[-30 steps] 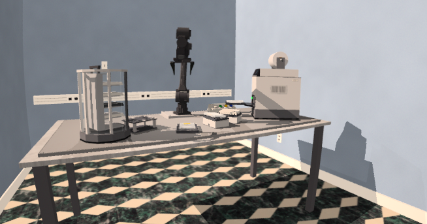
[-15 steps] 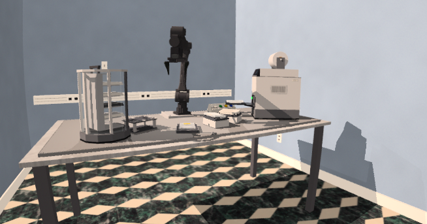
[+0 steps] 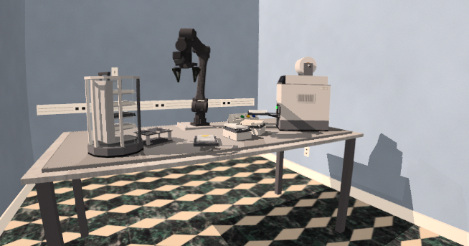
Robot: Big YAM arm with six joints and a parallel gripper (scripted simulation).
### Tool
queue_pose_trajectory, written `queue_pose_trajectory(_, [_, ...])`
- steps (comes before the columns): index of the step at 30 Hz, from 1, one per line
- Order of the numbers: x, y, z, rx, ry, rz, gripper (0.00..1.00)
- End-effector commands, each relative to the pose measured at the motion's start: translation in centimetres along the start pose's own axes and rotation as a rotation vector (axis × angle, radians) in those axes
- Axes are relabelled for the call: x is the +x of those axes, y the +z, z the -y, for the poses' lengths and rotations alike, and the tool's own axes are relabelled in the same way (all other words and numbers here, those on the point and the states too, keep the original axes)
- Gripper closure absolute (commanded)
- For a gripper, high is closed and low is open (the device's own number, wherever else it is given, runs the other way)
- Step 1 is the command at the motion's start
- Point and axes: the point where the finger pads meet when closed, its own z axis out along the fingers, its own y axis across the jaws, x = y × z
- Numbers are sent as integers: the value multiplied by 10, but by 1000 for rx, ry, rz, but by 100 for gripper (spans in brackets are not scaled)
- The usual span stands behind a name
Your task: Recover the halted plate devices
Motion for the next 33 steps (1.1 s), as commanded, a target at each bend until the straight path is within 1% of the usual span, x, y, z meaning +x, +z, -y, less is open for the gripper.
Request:
queue_pose_trajectory(1, [-25, -21, 9, -12, 106, 58, 0])
queue_pose_trajectory(5, [-32, -21, 21, -10, 104, 57, 0])
queue_pose_trajectory(7, [-32, -21, 21, -10, 104, 57, 0])
queue_pose_trajectory(8, [-33, -21, 23, -9, 84, 57, 0])
queue_pose_trajectory(22, [-57, -21, 64, -4, 84, 47, 0])
queue_pose_trajectory(24, [-57, -21, 64, -4, 84, 47, 0])
queue_pose_trajectory(33, [-73, -21, 90, -1, 84, 45, 0])
